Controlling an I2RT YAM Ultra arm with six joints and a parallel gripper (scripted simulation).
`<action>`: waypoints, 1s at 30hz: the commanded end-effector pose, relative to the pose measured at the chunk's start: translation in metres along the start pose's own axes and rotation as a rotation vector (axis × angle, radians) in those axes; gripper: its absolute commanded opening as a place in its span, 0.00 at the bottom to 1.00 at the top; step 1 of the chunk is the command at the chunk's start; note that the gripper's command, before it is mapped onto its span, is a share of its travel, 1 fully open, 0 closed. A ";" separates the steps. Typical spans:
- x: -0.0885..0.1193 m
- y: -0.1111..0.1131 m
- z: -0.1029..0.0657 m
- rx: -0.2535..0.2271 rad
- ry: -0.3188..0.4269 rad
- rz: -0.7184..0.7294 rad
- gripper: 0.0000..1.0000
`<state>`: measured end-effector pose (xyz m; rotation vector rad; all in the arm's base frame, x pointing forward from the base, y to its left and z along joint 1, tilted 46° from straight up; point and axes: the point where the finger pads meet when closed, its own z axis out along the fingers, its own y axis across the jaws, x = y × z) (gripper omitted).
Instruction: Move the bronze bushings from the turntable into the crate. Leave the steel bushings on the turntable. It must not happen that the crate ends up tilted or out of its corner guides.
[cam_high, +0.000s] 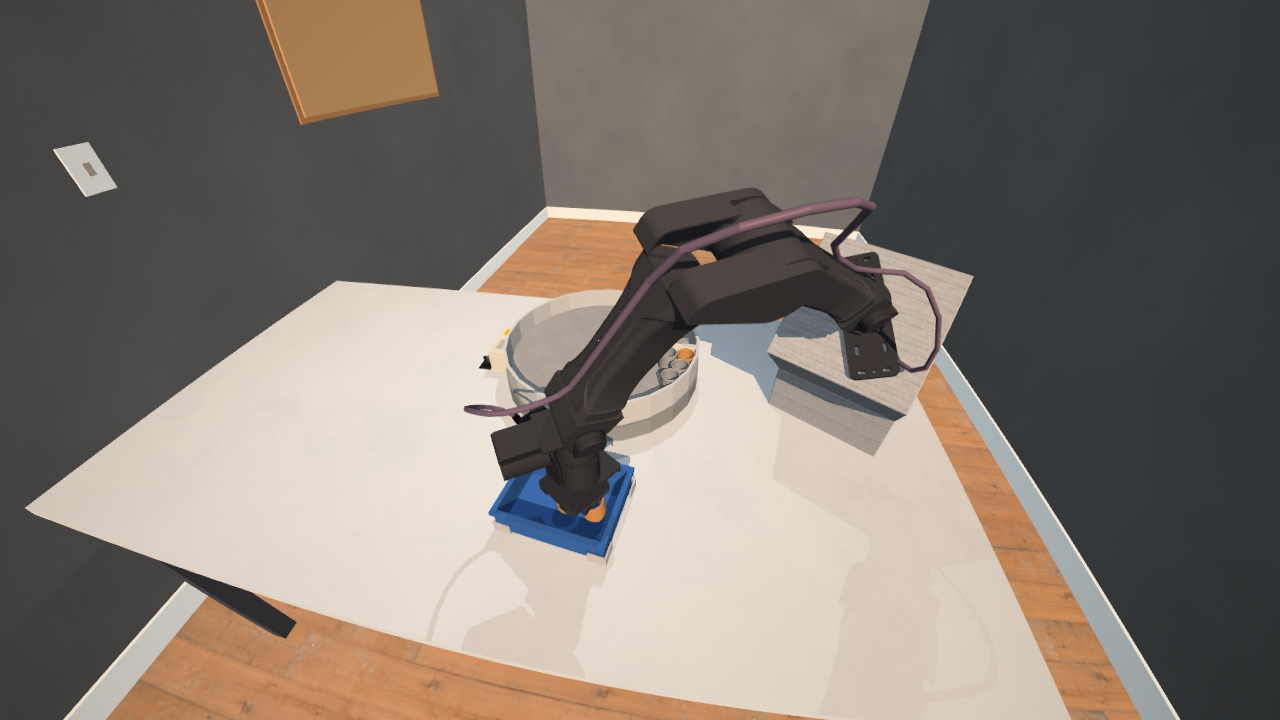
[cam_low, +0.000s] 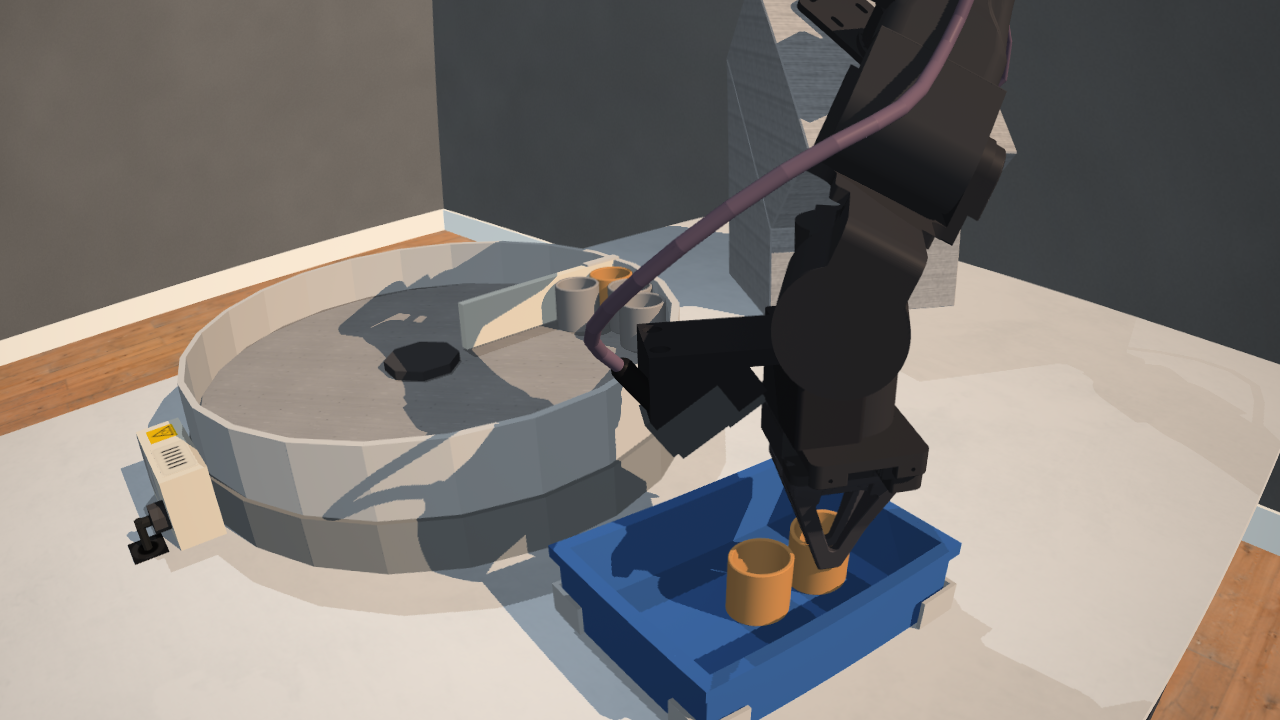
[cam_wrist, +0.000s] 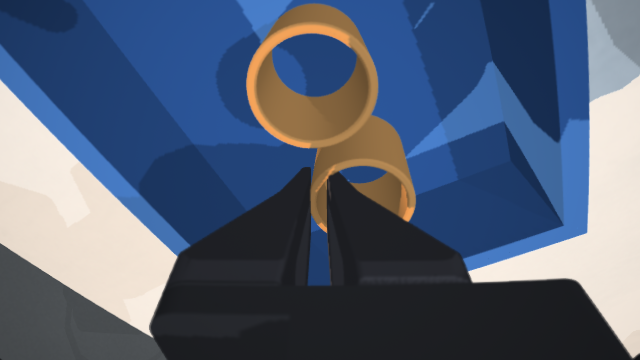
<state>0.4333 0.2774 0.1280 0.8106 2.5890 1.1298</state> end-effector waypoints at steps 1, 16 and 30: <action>-0.003 -0.011 0.003 0.019 -0.011 0.017 0.00; 0.005 -0.003 -0.006 0.003 -0.011 0.005 0.00; 0.003 -0.005 -0.005 0.005 -0.013 0.008 0.00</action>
